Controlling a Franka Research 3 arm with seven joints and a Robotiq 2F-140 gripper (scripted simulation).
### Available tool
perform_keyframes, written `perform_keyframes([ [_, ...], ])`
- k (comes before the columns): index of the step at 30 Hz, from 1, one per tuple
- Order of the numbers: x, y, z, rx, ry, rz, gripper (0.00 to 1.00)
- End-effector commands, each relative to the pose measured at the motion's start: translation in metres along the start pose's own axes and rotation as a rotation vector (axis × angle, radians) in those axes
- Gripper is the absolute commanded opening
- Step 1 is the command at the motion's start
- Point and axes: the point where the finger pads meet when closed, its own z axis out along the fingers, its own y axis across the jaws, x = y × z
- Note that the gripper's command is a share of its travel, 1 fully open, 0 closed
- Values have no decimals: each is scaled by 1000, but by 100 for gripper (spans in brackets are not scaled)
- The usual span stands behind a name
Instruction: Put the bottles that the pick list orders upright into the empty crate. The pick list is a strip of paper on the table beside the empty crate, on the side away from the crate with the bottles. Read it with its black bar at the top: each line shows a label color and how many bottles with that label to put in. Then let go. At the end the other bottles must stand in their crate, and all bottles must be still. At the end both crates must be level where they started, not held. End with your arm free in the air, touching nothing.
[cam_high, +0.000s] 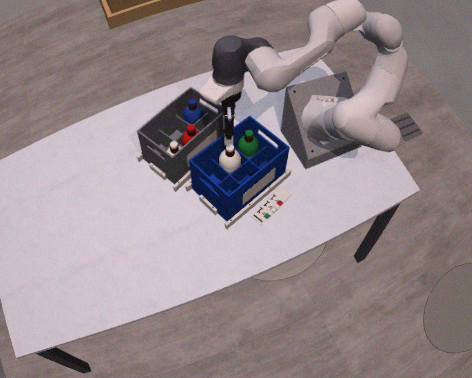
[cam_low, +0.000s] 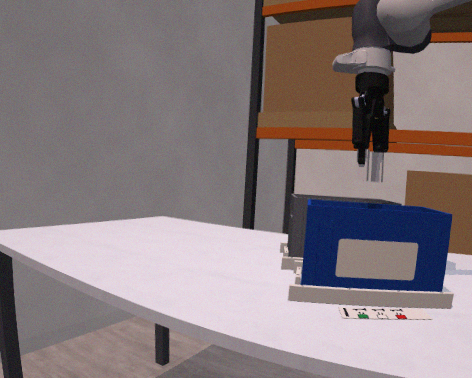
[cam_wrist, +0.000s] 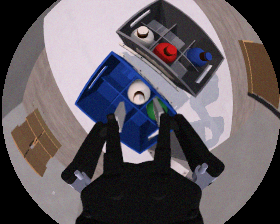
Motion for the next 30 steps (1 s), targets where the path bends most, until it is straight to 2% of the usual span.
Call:
perform_keyframes([
  [1,0,0,-1,0,1,-6,38],
  [20,-3,2,-1,0,1,-6,38],
  [28,29,26,-1,0,1,-6,38],
  [30,29,26,-1,0,1,-6,38],
])
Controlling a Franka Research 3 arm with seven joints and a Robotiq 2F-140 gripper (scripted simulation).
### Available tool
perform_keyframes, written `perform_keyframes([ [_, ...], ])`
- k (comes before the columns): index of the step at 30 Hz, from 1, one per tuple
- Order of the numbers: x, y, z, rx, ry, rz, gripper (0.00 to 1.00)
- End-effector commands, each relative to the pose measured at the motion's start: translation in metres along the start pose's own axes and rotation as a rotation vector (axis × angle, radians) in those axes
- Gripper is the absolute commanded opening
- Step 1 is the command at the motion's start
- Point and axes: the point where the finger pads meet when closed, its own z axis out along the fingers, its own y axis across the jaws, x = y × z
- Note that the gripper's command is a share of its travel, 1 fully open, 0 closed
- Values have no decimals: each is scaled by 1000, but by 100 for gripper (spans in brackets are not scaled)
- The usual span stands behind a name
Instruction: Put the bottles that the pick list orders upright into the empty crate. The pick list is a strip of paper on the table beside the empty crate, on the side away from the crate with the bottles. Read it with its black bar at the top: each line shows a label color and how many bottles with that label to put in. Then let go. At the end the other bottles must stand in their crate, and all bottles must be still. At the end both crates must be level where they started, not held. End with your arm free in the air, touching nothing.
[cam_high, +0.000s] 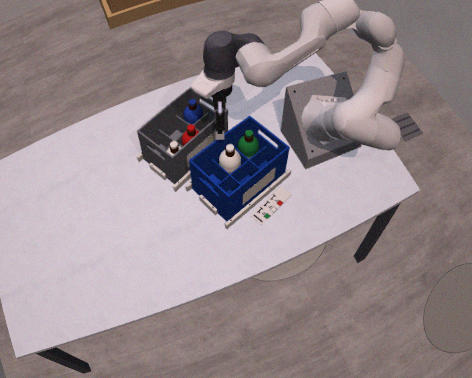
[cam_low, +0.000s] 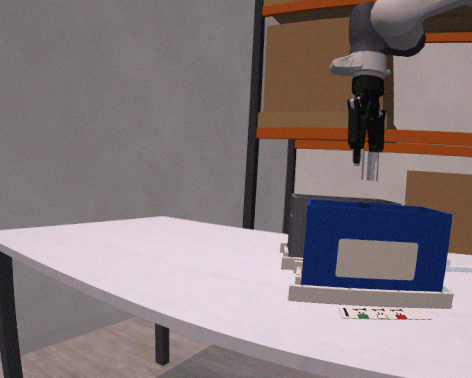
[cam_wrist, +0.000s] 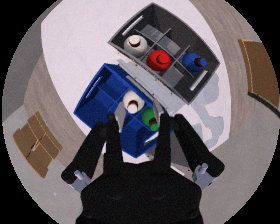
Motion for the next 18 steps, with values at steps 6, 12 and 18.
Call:
perform_keyframes([
  [6,28,22,1,-3,-4,-23,38],
  [12,53,39,1,-3,-4,-23,38],
  [18,69,51,1,-3,-4,-23,38],
])
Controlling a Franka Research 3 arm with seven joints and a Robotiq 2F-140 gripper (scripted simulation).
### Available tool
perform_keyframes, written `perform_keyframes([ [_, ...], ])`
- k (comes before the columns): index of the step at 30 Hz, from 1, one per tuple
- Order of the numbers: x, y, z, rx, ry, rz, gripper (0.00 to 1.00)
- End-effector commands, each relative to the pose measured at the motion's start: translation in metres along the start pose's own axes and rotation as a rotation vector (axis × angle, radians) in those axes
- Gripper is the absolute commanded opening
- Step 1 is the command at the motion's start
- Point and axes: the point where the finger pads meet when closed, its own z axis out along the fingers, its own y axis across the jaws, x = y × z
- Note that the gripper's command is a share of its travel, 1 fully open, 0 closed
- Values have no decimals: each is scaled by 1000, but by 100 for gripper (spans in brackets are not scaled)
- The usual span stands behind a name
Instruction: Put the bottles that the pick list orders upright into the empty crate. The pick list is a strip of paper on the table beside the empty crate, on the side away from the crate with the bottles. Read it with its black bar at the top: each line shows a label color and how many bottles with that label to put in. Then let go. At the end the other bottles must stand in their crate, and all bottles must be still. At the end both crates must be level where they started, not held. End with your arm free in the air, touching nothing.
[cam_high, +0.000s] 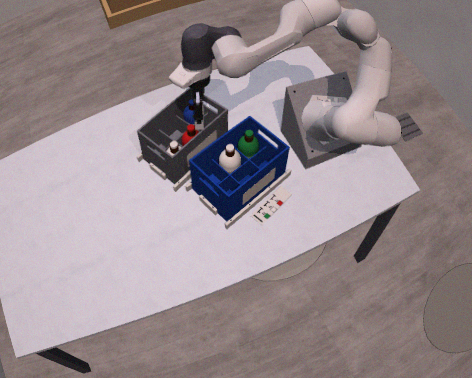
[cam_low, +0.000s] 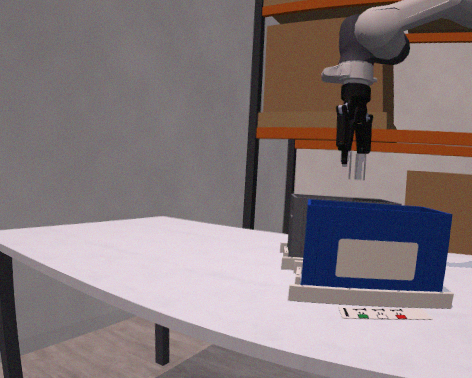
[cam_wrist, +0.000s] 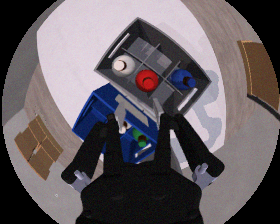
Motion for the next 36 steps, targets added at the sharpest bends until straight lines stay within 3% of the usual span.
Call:
perform_keyframes([
  [1,9,9,1,-3,-9,-32,38],
  [7,32,25,1,-3,-9,-32,38],
  [24,32,25,1,-3,-9,-32,38],
  [36,32,25,15,-3,-9,-32,38],
])
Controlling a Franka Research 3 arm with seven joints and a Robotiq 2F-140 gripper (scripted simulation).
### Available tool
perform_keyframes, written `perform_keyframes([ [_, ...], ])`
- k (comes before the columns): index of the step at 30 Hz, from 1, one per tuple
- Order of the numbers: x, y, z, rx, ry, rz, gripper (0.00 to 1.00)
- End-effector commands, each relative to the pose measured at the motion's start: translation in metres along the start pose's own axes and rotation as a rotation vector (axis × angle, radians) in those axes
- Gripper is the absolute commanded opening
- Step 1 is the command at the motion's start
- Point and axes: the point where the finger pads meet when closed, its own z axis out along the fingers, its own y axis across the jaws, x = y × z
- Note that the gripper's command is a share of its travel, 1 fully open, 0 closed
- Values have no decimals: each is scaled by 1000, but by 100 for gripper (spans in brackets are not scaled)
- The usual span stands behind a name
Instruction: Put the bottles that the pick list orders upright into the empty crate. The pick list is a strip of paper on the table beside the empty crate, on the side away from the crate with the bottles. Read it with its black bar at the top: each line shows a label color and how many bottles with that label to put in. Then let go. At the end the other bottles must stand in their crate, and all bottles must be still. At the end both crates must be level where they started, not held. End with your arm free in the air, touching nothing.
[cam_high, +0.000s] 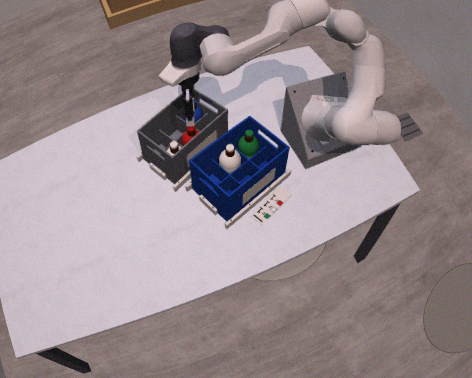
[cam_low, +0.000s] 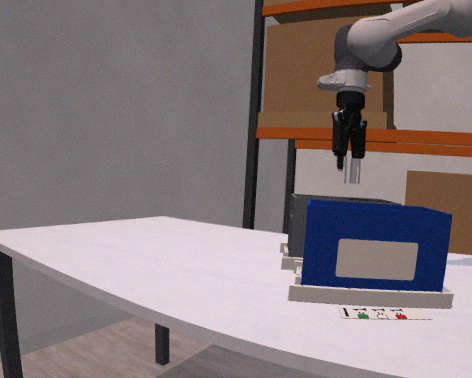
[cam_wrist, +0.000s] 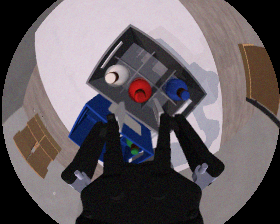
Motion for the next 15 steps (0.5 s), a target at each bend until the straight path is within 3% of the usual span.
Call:
perform_keyframes([
  [1,1,0,5,-2,2,-5,38],
  [15,1,0,21,-2,2,-5,38],
])
